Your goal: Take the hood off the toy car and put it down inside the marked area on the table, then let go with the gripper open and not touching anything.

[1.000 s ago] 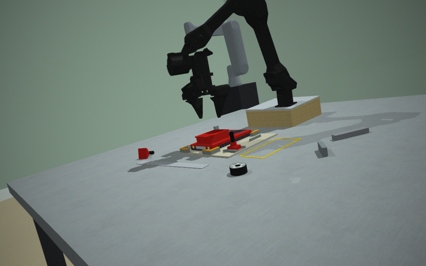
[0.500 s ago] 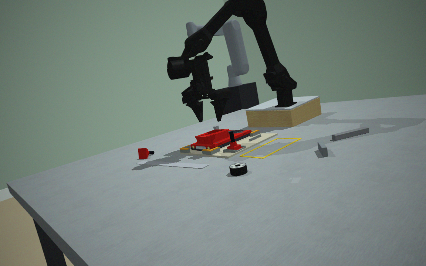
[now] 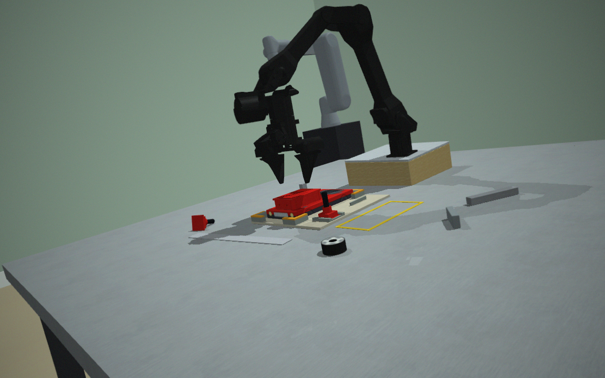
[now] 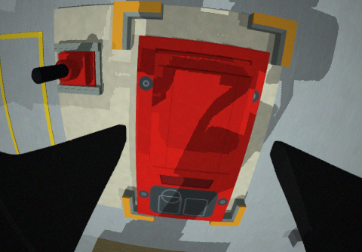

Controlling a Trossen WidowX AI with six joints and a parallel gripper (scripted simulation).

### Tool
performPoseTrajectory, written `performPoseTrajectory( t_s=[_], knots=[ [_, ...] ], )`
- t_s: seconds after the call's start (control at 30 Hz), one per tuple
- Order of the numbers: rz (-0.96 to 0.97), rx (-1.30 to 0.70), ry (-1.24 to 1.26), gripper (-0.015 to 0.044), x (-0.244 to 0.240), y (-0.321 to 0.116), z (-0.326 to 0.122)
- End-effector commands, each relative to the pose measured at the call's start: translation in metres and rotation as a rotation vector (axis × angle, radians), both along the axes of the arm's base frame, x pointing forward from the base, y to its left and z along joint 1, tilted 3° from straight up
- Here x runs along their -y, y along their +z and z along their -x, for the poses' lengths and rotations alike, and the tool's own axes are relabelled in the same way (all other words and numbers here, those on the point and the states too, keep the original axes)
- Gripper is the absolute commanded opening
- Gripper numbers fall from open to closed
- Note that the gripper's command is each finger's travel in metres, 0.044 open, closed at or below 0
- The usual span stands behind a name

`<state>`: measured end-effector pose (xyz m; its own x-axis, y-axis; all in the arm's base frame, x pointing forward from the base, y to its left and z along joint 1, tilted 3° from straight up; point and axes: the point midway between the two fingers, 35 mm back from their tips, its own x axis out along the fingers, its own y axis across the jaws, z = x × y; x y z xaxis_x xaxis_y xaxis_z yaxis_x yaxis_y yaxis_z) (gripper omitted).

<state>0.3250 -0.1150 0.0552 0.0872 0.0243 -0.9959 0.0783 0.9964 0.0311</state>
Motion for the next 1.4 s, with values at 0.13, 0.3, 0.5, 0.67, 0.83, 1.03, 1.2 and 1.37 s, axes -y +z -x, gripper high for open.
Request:
performPoseTrajectory(
  t_s=[0.13, 0.3, 0.5, 0.67, 0.83, 1.03, 1.2, 1.37],
  knots=[
    [-0.001, -0.017, -0.004, 0.044, 0.0, -0.012, 0.002],
    [-0.001, -0.017, -0.004, 0.044, 0.0, -0.016, 0.001],
    [-0.001, -0.017, -0.004, 0.044, 0.0, -0.022, 0.001],
    [-0.001, -0.017, -0.004, 0.044, -0.001, -0.024, 0.0],
    [-0.001, -0.017, -0.004, 0.044, -0.001, -0.024, 0.0],
    [-0.001, -0.017, -0.004, 0.044, -0.001, -0.025, 0.0],
    [-0.001, -0.017, -0.004, 0.044, -0.001, -0.028, 0.0],
    [-0.001, -0.017, -0.004, 0.044, -0.001, -0.03, 0.0]
  ],
)
